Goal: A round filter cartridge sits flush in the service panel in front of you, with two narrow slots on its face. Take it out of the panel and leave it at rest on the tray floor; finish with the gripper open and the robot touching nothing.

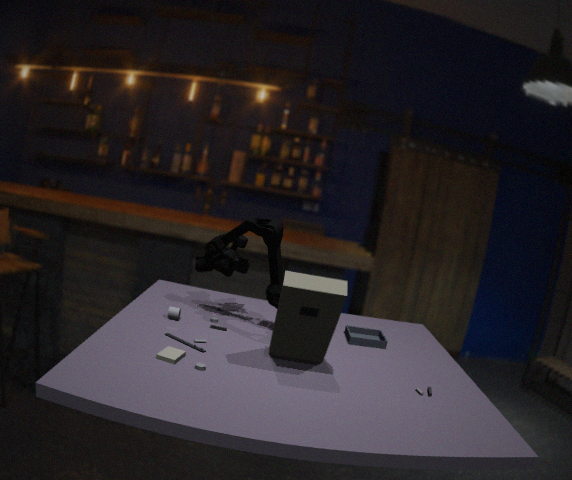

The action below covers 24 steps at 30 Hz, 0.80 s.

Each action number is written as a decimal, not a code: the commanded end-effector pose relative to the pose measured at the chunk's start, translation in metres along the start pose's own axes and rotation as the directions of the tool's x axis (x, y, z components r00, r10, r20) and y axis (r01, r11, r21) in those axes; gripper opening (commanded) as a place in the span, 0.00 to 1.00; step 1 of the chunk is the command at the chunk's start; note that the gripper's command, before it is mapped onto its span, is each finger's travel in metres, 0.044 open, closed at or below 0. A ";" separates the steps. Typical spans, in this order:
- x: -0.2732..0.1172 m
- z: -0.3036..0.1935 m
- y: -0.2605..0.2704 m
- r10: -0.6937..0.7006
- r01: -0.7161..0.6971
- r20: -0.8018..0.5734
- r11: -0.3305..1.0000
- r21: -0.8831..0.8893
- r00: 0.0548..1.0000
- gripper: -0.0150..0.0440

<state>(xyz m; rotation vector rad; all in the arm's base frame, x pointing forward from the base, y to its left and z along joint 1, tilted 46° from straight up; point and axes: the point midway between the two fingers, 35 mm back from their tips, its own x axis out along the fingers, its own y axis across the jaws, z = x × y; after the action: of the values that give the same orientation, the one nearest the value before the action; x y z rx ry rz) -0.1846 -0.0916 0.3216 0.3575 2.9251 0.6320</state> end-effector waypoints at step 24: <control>-0.226 -0.003 -0.110 -0.866 0.860 -0.175 0.402 0.315 0.469 0.44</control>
<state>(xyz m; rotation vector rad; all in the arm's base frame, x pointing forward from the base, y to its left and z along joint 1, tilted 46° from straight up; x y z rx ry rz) -0.0370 -0.2372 0.3005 -0.8999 2.7658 -0.0257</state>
